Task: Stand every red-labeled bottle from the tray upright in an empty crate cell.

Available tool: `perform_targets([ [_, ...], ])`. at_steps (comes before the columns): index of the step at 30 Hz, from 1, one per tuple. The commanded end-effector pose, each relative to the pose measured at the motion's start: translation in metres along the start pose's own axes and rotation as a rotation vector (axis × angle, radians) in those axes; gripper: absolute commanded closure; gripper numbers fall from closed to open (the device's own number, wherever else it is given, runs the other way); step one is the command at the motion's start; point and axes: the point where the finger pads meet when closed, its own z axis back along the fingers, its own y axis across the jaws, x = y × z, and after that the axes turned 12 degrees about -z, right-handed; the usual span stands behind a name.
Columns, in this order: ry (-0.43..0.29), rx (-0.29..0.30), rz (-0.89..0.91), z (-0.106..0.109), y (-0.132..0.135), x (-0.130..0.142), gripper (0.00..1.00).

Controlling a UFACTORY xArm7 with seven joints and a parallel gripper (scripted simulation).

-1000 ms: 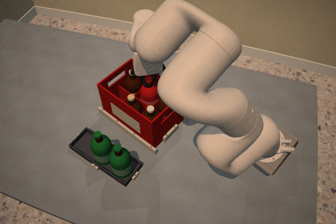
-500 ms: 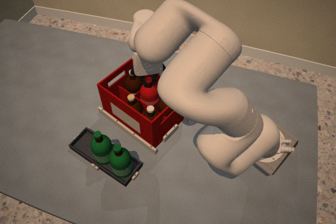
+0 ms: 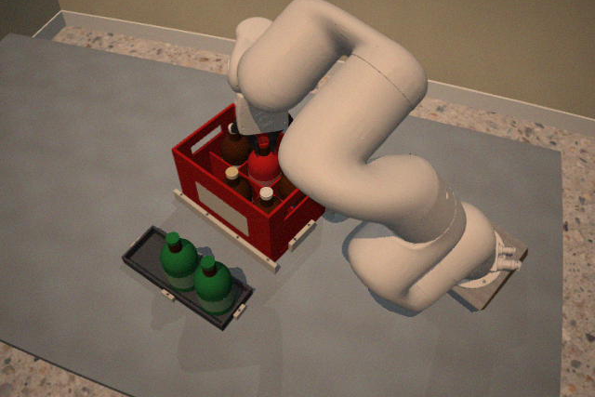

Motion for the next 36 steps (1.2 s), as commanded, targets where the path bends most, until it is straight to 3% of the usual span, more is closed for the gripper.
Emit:
perform_targets([
  [1,0.005,-0.003,0.000,0.001,-0.001,-0.002,1.00],
  [36,0.005,-0.003,0.000,-0.012,-0.001,-0.002,1.00],
])
